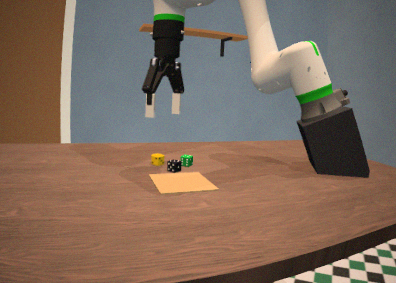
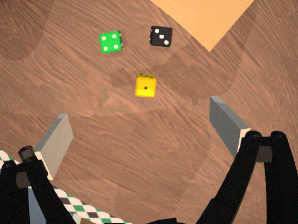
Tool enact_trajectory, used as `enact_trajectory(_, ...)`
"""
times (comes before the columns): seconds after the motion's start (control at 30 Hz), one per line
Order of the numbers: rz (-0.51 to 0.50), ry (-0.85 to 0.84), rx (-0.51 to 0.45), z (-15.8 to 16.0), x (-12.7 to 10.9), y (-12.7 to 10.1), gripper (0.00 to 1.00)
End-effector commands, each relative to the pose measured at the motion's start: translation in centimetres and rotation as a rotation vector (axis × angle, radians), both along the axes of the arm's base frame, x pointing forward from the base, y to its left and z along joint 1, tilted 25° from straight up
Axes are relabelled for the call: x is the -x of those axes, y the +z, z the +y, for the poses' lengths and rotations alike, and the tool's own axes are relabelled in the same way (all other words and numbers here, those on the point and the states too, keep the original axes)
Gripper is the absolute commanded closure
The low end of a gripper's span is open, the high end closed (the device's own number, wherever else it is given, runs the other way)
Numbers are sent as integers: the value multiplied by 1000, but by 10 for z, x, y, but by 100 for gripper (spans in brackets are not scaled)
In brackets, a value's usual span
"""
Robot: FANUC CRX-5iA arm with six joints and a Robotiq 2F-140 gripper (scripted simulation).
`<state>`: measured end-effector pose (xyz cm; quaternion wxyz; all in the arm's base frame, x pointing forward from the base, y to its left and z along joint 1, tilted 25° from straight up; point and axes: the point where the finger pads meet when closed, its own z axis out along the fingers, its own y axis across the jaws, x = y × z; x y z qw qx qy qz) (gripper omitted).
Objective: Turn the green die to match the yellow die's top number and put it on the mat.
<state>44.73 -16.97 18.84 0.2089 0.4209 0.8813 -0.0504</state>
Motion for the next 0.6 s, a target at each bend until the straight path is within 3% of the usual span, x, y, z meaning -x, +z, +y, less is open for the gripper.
enact_trajectory(0.0, 0, 0, 0, 0, 0, 0, 0)
enact_trajectory(0.33, 0, 0, 0, -1, -1, -3, 0)
enact_trajectory(0.57, 0, 0, 0, -10, -12, -33, 0)
